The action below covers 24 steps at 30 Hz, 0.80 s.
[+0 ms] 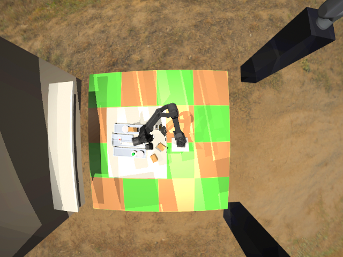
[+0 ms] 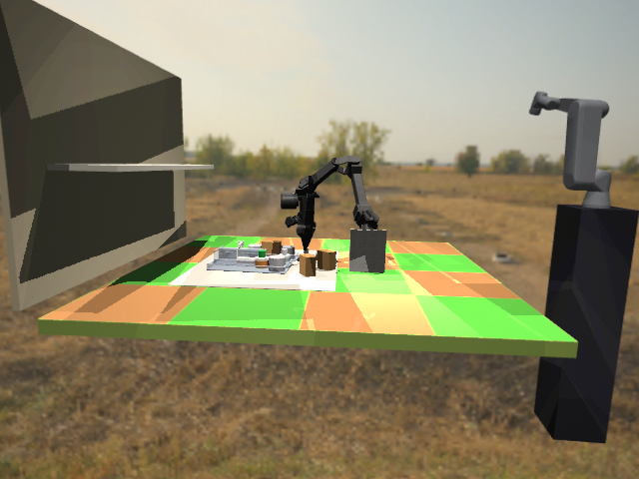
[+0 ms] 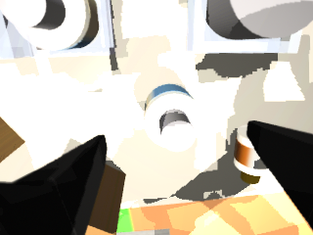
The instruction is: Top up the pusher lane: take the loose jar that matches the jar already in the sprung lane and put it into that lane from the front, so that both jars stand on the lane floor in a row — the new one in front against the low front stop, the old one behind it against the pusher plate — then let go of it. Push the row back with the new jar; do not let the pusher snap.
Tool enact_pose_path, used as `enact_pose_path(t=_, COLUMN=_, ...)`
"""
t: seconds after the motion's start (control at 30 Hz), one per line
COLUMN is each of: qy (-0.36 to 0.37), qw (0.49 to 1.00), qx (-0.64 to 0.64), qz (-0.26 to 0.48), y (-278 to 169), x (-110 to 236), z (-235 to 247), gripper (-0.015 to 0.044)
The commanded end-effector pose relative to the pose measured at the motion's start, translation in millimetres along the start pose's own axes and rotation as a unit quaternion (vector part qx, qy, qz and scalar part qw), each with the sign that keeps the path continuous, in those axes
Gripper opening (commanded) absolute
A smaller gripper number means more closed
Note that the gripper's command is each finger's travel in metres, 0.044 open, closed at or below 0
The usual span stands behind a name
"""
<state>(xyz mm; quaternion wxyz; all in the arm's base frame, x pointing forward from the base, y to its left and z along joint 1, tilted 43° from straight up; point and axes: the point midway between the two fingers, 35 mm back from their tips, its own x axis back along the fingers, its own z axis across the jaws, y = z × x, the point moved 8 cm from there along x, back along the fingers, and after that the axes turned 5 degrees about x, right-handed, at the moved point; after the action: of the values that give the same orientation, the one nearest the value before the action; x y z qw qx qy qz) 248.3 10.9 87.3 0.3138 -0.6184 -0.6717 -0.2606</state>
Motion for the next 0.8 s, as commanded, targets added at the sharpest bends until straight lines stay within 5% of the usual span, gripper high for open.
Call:
enact_pose_path(t=0.0, qy=-0.003, qw=1.0, qx=0.003, qz=0.003, y=-1, x=-7, z=1, gripper=0.044)
enact_pose_path(t=0.7, qy=-0.004, qw=1.0, qx=0.003, qz=0.003, y=-1, x=-38, z=0, gripper=0.044)
enact_pose_path(t=0.77, qy=-0.004, qw=1.0, qx=0.003, qz=0.003, y=-1, x=-38, z=0, gripper=0.0387)
